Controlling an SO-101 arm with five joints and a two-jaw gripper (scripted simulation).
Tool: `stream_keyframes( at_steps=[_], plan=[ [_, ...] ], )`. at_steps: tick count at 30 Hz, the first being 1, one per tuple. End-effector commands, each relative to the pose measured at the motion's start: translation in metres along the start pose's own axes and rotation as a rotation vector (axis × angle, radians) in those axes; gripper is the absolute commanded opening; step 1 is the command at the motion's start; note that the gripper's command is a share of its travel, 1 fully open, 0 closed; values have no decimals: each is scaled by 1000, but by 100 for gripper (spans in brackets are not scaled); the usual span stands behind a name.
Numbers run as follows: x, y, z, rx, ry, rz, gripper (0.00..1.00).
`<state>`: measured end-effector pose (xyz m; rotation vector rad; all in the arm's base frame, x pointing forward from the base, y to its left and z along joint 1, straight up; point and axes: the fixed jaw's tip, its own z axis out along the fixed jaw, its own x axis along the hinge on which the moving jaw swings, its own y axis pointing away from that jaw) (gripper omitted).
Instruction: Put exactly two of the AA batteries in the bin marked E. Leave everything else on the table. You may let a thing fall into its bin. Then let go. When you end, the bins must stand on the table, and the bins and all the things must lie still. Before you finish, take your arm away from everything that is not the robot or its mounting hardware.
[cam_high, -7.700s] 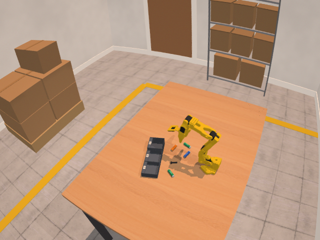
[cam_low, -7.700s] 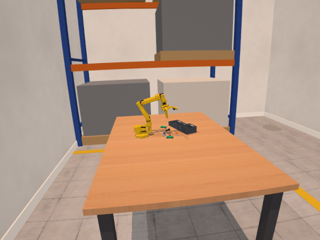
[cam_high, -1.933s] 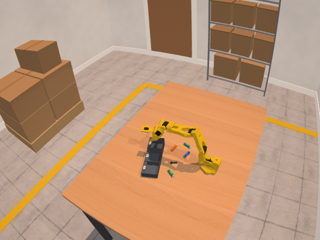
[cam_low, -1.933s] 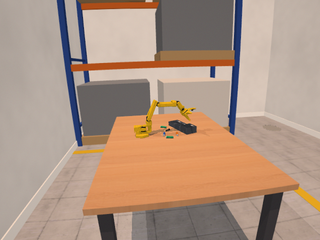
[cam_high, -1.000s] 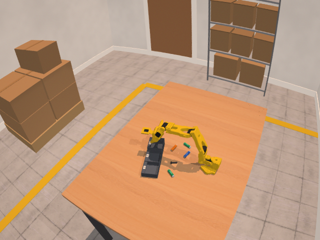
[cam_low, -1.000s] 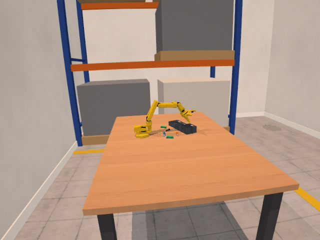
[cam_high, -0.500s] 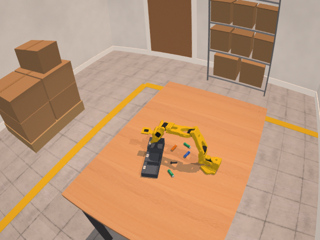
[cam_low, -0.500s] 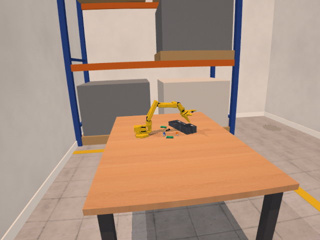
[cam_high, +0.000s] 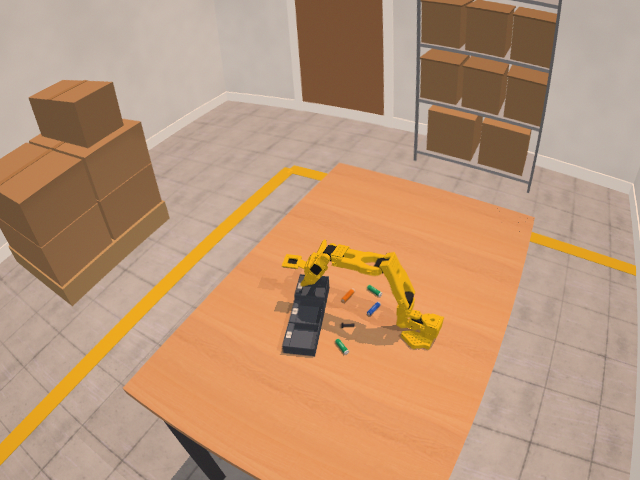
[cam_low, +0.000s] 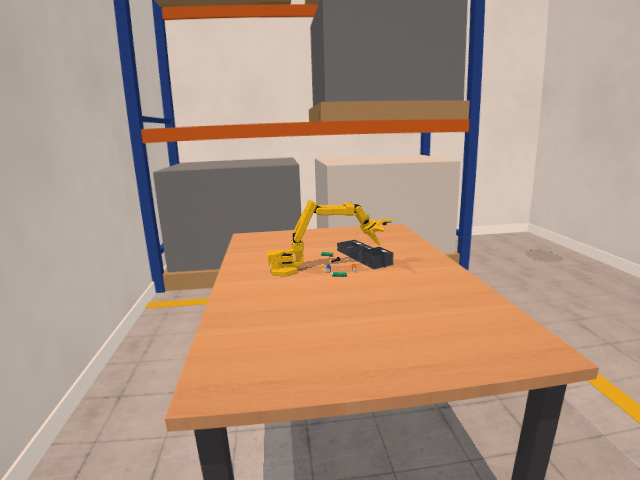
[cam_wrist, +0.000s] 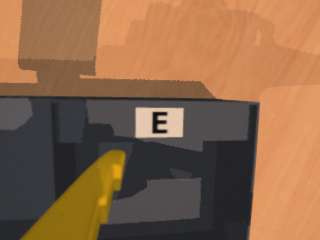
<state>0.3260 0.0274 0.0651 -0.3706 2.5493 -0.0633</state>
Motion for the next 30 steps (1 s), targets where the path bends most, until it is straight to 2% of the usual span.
stream_keyframes(
  at_steps=[1,10,18,20,26,30],
  plan=[
    [-13,0,-9,7,-59,-15,100],
    [-14,8,-9,-4,-65,-6,100],
    [-12,42,-8,-63,-92,39,100],
    [-12,42,-8,-63,-92,39,100],
    [-8,70,-10,-115,-108,77,100],
    [-5,80,-11,-135,-112,91,100]
  ],
)
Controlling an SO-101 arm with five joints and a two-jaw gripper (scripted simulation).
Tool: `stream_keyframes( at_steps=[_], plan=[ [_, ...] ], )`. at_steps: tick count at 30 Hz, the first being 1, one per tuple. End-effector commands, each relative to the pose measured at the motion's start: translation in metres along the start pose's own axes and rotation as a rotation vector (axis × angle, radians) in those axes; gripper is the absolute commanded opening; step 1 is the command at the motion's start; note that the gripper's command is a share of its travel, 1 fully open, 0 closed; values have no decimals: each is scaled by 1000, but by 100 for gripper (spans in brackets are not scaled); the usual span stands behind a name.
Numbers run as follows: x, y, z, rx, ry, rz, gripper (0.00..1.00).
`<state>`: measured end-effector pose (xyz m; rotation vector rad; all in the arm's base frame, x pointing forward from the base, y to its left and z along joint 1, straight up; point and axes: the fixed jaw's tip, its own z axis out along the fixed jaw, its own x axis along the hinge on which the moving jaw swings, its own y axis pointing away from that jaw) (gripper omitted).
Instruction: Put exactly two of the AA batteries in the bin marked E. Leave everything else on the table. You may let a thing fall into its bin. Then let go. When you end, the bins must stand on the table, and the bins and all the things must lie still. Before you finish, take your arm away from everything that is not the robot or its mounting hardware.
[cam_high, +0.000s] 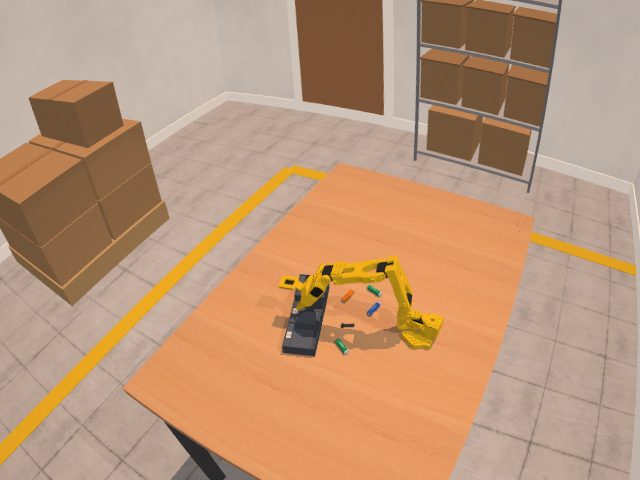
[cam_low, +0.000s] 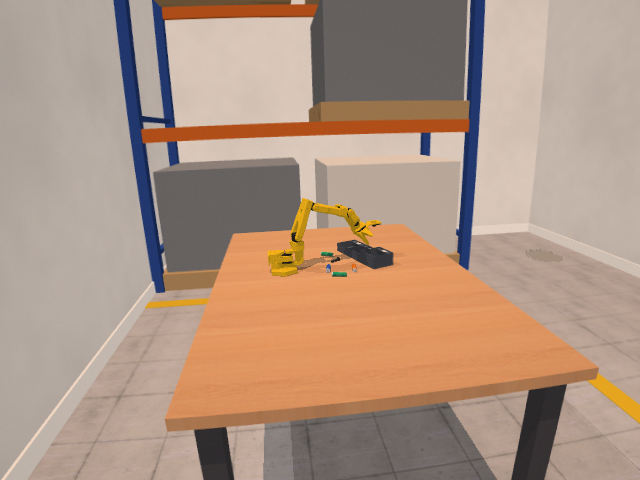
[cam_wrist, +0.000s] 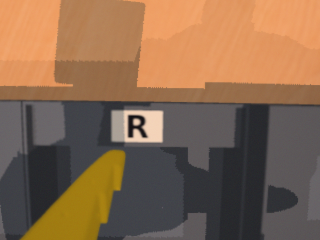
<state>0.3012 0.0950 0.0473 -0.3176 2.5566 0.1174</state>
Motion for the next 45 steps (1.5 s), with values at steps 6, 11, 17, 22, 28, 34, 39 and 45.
stream_keyframes(
  at_steps=[6,11,17,22,28,34,39,45],
  plan=[
    [-14,12,-14,-27,-99,13,100],
    [-14,12,-14,-27,-99,13,100],
    [-14,12,-14,-27,-99,13,100],
    [-14,12,-14,-27,-99,13,100],
    [-14,12,-19,-29,-110,28,100],
    [-14,12,-19,-29,-110,28,100],
    [-14,12,-19,-29,-110,28,100],
    [-14,12,-19,-29,-110,28,100]
  ],
)
